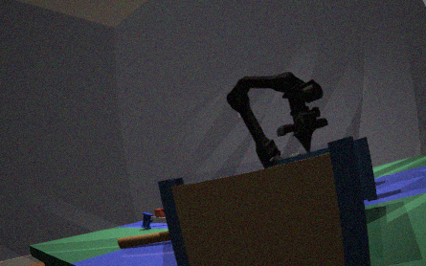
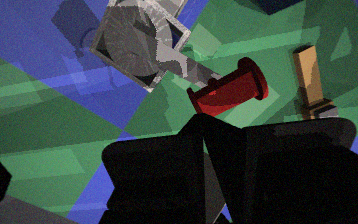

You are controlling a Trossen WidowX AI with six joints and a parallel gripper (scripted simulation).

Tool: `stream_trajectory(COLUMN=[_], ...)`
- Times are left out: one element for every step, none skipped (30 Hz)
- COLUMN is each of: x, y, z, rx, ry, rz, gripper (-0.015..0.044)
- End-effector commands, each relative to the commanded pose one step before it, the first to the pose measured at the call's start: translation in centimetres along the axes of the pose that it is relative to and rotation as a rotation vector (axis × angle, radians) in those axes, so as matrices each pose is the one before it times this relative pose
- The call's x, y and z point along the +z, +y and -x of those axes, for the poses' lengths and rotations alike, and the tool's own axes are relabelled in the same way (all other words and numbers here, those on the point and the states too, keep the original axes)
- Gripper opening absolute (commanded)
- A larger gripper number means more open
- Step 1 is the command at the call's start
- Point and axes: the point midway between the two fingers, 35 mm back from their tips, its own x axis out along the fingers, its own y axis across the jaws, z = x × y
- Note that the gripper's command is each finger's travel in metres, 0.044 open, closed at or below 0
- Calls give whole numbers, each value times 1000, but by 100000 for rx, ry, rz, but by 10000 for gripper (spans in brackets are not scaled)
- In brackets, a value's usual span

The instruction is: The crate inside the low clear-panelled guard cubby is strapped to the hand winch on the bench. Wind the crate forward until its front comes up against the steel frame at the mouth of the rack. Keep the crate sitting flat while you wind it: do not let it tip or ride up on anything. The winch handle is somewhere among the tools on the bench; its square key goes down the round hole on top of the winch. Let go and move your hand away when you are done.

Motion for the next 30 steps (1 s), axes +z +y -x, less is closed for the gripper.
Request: stream_trajectory(x=[-583, -150, -121, -73, -24, 32, 50, 66, 59, 51, 34, 3, -18, -9, 0, 0, 0, 0, 0, 144, 157, 247, 278, 246, 215, 183, 150, 97, 48, 14], y=[-277, -56, -45, -27, -9, 8, 14, 21, 22, 25, 28, 26, 15, 5, 0, 0, 0, 0, 0, -63, -85, -154, -212, -236, -261, -284, -308, -267, -168, -57], z=[-17, -8, -7, -5, -2, 205, 354, 532, 597, 710, 866, 931, 614, 206, 0, 0, 0, 0, 0, -393, -141, -223, -254, -233, -211, -188, -165, -117, -63, -20], rx=[-308, -3, -3, -2, -1, 9, 14, 19, 19, 18, 16, 9, 2, 0, 0, 0, 0, 0, 0, -271, 330, 437, 344, 132, -78, -286, -490, -547, -391, -141], ry=[-382, 8, 6, 4, 1, -5, -8, -10, -8, -5, 1, 9, 10, 4, 0, 0, 0, 0, 0, -1516, -2724, -4523, -5528, -5484, -5426, -5358, -5275, -4225, -2505, -830], rz=[229, 5, 4, 2, 1, 0, -1, -2, -2, -4, -6, -7, -6, -2, 0, 0, 0, 0, 0, 522, 203, 271, 220, 98, -21, -138, -252, -286, -206, -74], gripper=[0, 0, 0, 0, 0, 0, 0, 0, 0, 0, 0, 0, 0, 0, 0, 0, 0, 0, 0, 26, 53, 79, 105, 131, 158, 184, 210, 236, 263, 289])
